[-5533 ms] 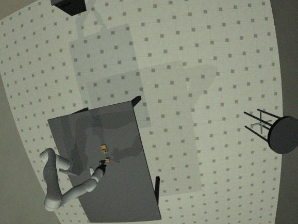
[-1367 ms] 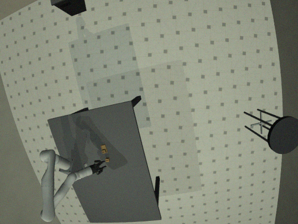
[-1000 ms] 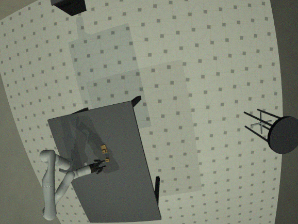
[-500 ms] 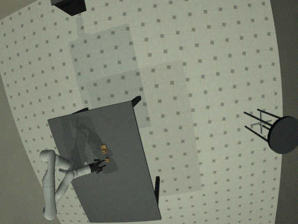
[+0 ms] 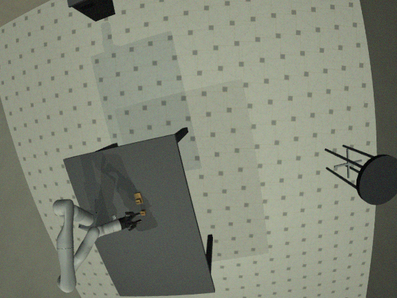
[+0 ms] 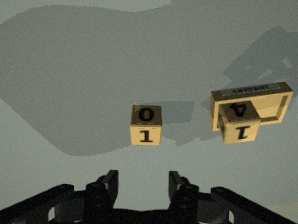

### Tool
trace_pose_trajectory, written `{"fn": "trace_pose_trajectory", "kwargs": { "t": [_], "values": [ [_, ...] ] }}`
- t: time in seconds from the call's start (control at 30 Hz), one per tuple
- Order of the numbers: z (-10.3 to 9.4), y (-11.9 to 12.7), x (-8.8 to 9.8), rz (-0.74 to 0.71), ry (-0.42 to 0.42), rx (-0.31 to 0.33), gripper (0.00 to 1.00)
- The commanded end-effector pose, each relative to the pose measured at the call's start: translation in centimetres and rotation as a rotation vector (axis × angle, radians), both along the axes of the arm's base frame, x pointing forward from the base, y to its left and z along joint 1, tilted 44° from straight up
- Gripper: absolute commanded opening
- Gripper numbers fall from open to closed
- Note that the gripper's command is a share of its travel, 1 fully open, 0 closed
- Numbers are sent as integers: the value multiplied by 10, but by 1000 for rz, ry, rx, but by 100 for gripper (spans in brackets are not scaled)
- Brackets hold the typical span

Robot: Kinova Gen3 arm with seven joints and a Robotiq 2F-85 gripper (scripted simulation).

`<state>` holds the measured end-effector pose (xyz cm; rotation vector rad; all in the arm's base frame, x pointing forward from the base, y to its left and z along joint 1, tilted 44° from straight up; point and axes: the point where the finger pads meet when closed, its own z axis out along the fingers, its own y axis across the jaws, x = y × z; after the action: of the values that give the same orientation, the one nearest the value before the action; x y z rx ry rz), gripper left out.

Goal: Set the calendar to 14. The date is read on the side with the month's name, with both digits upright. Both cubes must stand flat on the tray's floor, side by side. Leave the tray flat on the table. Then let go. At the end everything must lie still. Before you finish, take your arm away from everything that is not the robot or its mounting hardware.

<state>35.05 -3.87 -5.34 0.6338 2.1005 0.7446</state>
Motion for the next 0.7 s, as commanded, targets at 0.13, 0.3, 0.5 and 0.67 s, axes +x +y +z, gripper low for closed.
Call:
{"fn": "trace_pose_trajectory", "kwargs": {
  "t": [0.13,0.3,0.5,0.67],
  "values": [
    [-4,5,1,1,0,2,48],
    [-7,8,2,1,0,2,48],
    [-15,15,4,1,0,2,48],
    [-22,21,6,1,0,2,48]
  ]
}}
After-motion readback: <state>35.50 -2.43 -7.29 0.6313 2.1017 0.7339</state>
